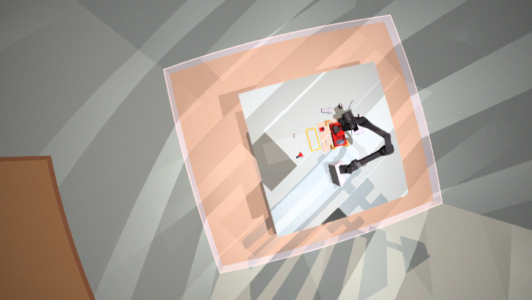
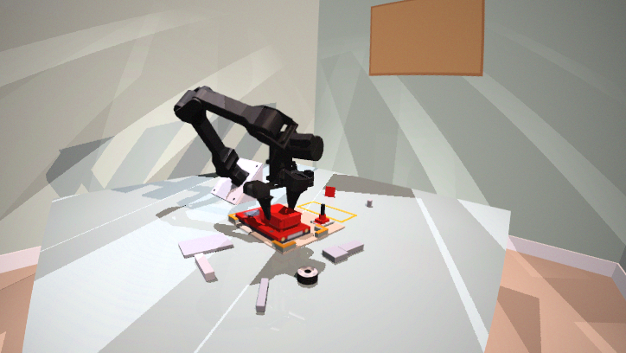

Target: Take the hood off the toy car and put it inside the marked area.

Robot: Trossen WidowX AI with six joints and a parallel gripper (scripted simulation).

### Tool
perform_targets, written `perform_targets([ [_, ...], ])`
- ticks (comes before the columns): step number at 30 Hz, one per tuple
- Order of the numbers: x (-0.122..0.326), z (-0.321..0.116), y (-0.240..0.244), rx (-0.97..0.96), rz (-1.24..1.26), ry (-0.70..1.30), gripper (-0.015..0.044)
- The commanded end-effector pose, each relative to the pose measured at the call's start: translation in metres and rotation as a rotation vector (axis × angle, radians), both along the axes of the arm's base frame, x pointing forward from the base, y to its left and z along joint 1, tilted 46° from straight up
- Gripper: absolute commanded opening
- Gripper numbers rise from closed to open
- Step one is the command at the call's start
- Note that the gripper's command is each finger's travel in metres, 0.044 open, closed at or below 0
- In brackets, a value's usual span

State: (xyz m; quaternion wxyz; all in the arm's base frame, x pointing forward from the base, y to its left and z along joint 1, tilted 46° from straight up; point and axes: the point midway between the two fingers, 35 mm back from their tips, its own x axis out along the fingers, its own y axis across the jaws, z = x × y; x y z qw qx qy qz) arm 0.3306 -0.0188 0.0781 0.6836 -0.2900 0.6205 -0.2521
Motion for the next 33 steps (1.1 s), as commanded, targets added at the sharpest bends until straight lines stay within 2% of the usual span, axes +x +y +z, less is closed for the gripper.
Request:
perform_targets([
  [1,0.001,0.003,0.003,0.006,-0.002,-0.006,0.0000],
  [20,-0.001,0.012,0.013,0.006,-0.002,-0.006,0.0000],
  [33,-0.006,0.042,0.043,0.007,-0.002,-0.005,0.0000],
])
